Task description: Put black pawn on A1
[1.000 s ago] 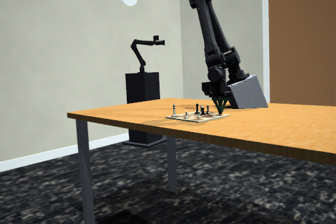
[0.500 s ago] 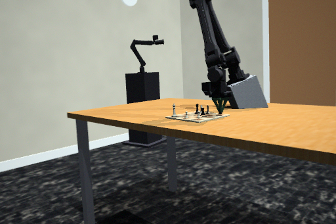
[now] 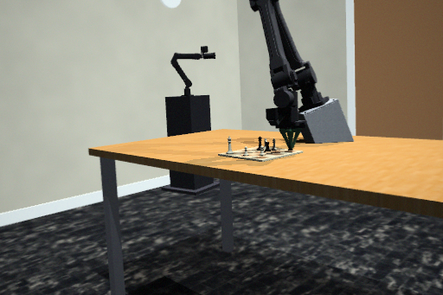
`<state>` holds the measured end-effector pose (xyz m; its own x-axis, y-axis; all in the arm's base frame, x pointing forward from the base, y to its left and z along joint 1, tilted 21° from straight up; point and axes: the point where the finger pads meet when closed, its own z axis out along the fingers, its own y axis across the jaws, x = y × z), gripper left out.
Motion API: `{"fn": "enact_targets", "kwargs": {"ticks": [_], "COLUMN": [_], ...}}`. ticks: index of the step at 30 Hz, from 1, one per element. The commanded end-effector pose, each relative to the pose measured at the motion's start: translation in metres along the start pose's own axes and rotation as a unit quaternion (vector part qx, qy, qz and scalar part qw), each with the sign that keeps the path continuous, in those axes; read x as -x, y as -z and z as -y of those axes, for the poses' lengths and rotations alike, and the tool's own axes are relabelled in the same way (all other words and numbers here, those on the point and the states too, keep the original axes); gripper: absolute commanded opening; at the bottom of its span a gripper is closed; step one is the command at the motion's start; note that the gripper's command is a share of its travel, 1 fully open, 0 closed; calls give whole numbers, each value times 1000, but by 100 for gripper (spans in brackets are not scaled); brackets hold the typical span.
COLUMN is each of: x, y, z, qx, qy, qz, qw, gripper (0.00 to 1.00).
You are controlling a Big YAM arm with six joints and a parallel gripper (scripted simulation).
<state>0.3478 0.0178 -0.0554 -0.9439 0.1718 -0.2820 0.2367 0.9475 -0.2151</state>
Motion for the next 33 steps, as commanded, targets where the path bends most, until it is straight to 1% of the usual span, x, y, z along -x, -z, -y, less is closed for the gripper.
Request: {"fn": "enact_targets", "kwargs": {"ticks": [1,33], "x": [12,14], "y": [7,8], "z": [-1,1], "qx": [8,8], "qy": [-5,-3], "qz": [16,17], "qw": [1000,1000], "gripper": [0,0]}}
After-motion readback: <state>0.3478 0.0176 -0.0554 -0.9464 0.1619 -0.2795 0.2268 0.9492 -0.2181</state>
